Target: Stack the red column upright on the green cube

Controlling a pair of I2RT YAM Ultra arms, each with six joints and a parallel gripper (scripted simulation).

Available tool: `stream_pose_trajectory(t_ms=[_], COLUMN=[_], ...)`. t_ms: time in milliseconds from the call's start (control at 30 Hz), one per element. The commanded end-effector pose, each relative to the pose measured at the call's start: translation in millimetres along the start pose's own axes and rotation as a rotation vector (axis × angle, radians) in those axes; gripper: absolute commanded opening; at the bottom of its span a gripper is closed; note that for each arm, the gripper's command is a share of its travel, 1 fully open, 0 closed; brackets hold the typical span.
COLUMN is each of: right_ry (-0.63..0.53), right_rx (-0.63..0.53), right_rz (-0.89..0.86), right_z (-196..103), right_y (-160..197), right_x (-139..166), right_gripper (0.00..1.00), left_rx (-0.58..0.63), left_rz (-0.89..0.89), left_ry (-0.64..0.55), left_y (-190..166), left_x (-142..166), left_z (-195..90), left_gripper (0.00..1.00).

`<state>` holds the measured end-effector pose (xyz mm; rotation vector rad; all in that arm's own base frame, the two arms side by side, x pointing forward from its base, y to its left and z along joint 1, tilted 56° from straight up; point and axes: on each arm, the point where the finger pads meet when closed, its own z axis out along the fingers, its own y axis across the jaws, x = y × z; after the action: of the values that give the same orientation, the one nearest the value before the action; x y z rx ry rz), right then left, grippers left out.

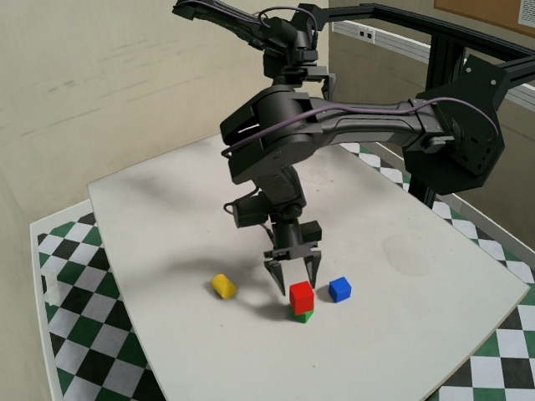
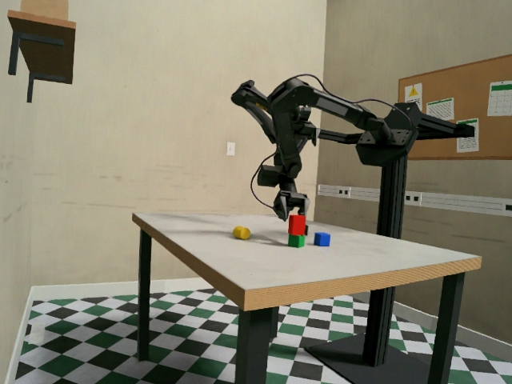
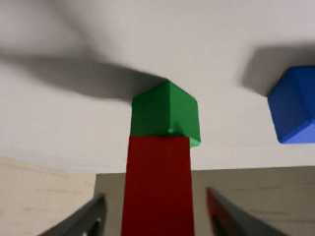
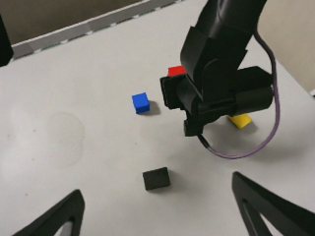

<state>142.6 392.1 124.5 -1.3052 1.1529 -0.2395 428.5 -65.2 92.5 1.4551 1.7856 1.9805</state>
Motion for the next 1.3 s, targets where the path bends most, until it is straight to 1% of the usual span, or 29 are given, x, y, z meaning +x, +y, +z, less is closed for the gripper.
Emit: stream_pose_trajectory(t_ms=[0, 33, 67, 167, 267, 367, 433, 600, 700, 767, 867, 933, 1000, 1033, 1067, 1267], right_ry=[-0.027, -0.027, -0.027, -0.027, -0.027, -0.027, -0.027, -0.027, -0.027, -0.027, -0.027, -0.027, -0.027, -0.027, -0.027, -0.027], right_rx=[-0.004, -0.004, -0.004, -0.004, -0.004, -0.004, -0.004, -0.004, -0.004, -0.004, -0.004, -0.004, -0.004, -0.004, -0.004, -0.004], right_rz=[0.010, 0.010, 0.010, 0.010, 0.010, 0.010, 0.010, 0.010, 0.010, 0.010, 0.010, 0.010, 0.010, 0.010, 0.010, 0.010], right_z=[-4.1, -4.1, -4.1, -4.1, -4.1, -4.1, -4.1, -4.1, -4.1, -4.1, -4.1, -4.1, -4.1, -4.1, -4.1, -4.1], right_y=[-1.1, -1.1, -1.1, -1.1, -1.1, -1.1, -1.1, -1.1, -1.1, -1.1, -1.1, -1.1, -1.1, -1.1, -1.1, -1.1], right_x=[-12.4, -12.4, -12.4, -12.4, -12.4, -12.4, -12.4, -12.4, -12.4, -12.4, -12.4, -12.4, -12.4, -12.4, -12.4, -12.4], right_gripper=[1.00, 1.00, 1.00, 1.00, 1.00, 1.00, 1.00, 1.00, 1.00, 1.00, 1.00, 1.00, 1.00, 1.00, 1.00, 1.00], left_rx=[0.000, -0.002, -0.002, 0.000, 0.008, -0.010, -0.010, -0.028, -0.007, 0.019, 0.063, 0.086, 0.086, 0.098, 0.117, 0.187], left_rz=[0.000, -0.009, -0.011, -0.011, 0.011, -0.125, -0.125, -0.274, -0.334, -0.423, -0.578, -0.628, -0.628, -0.688, -0.727, -0.959], left_ry=[0.008, 0.007, 0.007, 0.005, 0.003, -0.017, -0.017, -0.043, -0.084, -0.125, -0.198, -0.228, -0.228, -0.258, -0.284, -0.406], left_y=[1.2, 4.6, 5.5, 5.4, -1.4, 12.3, 12.3, 26.5, 26.2, 26.4, 25.8, 18.3, 18.3, 22.5, 16.6, 8.4], left_x=[6.7, 6.1, 6.0, 5.2, -1.9, -17.2, -17.2, -31.5, -36.7, -40.1, -32.8, -26.5, -26.5, -26.9, -23.9, -6.7], left_z=[-11.8, -14.5, -17.4, -28.7, -41.7, -53.7, -53.7, -66.7, -67.2, -64.9, -62.2, -60.9, -60.9, -61.4, -60.8, -58.3], left_gripper=[0.87, 0.99, 1.00, 1.00, 1.00, 1.00, 1.00, 1.00, 1.00, 1.00, 1.00, 1.00, 1.00, 1.00, 1.00, 1.00])
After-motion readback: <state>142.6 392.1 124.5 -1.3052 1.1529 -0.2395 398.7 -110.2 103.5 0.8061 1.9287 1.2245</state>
